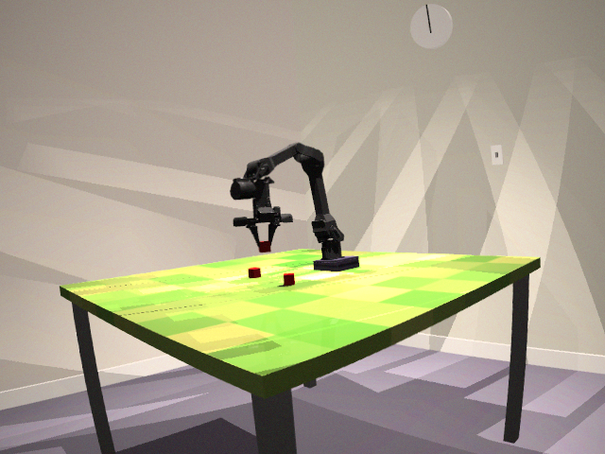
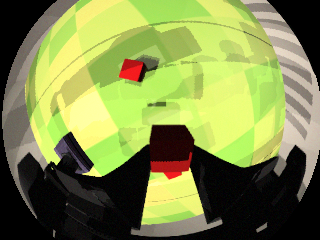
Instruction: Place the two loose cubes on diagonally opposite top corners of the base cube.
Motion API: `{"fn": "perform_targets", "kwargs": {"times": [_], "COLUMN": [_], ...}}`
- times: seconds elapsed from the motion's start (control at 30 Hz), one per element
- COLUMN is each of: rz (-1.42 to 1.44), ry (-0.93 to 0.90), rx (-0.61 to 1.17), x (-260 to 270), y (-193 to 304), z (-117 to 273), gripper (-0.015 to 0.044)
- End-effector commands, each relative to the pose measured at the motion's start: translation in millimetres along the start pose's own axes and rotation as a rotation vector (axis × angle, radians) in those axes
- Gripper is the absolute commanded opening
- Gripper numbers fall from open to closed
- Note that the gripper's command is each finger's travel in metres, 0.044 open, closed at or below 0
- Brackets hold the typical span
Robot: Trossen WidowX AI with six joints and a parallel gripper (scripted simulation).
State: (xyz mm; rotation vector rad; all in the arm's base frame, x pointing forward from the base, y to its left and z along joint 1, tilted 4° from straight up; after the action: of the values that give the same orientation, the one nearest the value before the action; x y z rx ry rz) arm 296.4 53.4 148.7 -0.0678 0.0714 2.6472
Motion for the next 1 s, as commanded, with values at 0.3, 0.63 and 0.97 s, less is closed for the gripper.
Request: {"fn": "perform_targets", "kwargs": {"times": [0.3, 0.63, 0.97], "rz": [-0.338, -0.604, -0.870], "ry": [-0.005, -0.008, -0.011], "rx": [-0.007, -0.007, -0.006], "x": [25, 46, 68], "y": [-23, -37, -50], "z": [-12, -21, -30], "gripper": [0.0105, 0.0105, 0.0105]}}
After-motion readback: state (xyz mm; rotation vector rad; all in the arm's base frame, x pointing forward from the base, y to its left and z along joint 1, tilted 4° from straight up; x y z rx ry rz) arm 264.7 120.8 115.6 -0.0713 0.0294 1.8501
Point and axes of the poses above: the point midway between the two fingers, 35 mm back from their tips, its own z axis back along the fingers, its own x axis across the jaws, y = z × x, the point moved 3 cm from there along z, back along the fingers, and after that the axes turned 12 degrees about -z, right-handed, at the moved point
